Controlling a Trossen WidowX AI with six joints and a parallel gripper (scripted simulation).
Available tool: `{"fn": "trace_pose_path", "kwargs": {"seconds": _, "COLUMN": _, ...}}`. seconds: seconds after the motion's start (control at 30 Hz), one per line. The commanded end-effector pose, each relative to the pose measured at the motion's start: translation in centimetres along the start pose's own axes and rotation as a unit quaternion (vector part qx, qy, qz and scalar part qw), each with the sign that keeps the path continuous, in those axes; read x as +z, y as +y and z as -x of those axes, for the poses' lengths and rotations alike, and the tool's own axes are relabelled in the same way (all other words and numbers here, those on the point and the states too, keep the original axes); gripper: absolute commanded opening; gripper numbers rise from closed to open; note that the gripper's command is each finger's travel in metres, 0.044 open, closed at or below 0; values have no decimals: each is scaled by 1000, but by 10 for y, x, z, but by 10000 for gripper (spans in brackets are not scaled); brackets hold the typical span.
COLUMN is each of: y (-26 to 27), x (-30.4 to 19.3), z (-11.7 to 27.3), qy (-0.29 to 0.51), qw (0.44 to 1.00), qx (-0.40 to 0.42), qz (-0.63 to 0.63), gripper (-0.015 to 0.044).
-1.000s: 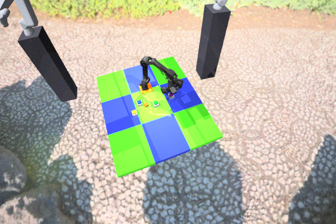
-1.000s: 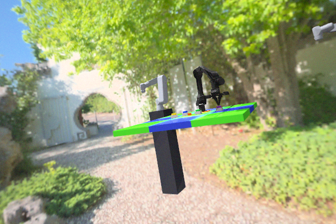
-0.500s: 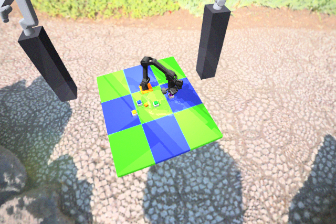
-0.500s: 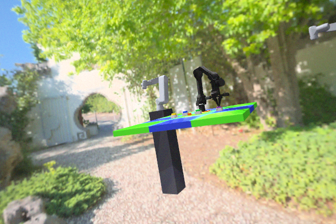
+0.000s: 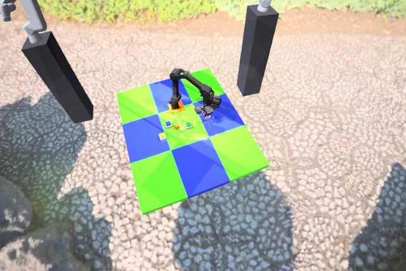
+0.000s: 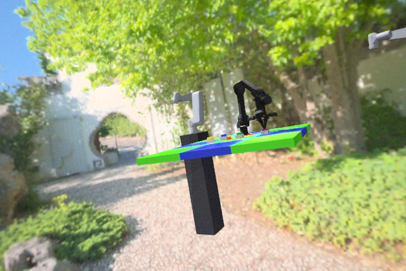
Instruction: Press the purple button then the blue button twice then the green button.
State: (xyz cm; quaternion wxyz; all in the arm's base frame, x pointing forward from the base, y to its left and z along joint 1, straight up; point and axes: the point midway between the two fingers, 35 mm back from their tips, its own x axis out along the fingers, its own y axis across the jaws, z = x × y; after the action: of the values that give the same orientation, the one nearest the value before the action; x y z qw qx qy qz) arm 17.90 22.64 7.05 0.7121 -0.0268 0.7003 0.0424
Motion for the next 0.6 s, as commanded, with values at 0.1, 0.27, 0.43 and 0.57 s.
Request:
{"fn": "trace_pose_path", "kwargs": {"seconds": 0.1, "y": -1, "x": 0, "z": 30, "qy": 0, "qw": 1000, "qx": -3, "qz": 2, "gripper": 20}}
{"fn": "trace_pose_path", "kwargs": {"seconds": 0.27, "y": 0, "x": 1, "z": 48, "qy": 0, "qw": 1000, "qx": -3, "qz": 2, "gripper": 20}}
{"fn": "trace_pose_path", "kwargs": {"seconds": 0.43, "y": -1, "x": 0, "z": 92, "qy": 0, "qw": 1000, "qx": -3, "qz": 2, "gripper": 20}}
{"fn": "trace_pose_path", "kwargs": {"seconds": 0.57, "y": -2, "x": 0, "z": 92, "qy": 0, "qw": 1000, "qx": -3, "qz": 1, "gripper": 20}}
